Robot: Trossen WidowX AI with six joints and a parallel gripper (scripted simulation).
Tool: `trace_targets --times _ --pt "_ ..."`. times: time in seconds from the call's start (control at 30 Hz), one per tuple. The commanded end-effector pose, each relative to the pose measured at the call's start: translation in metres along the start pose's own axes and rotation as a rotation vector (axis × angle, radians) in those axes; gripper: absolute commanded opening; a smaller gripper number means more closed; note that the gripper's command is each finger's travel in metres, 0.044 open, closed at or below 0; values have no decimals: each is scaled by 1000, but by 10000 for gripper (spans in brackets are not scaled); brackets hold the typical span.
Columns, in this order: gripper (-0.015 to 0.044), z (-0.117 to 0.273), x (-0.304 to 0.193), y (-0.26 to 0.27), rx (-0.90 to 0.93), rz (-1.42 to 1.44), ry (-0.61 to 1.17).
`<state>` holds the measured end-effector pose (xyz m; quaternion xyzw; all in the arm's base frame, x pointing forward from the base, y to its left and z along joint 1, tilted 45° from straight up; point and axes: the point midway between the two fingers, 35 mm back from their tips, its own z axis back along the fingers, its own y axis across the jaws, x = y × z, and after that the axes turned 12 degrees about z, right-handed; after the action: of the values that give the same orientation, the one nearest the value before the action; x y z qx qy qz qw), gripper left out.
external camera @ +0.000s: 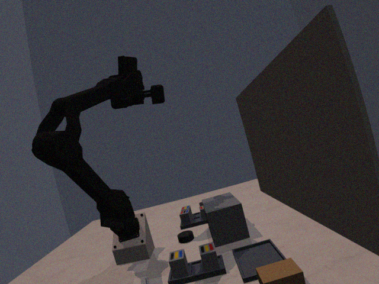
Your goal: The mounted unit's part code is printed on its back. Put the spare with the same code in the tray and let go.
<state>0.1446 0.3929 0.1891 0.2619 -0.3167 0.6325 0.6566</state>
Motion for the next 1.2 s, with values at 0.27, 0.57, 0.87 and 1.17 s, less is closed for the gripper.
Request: trace_targets --times 0.27,0.57,0.87,1.17 --pt "440 -4 -13 -22 -59 -75 80" --pt "440 9 -112 -140 -425 -495 560" --pt "440 81 -218 -219 -787 -805 1057" --pt "440 139 -273 -248 -969 -901 1361"
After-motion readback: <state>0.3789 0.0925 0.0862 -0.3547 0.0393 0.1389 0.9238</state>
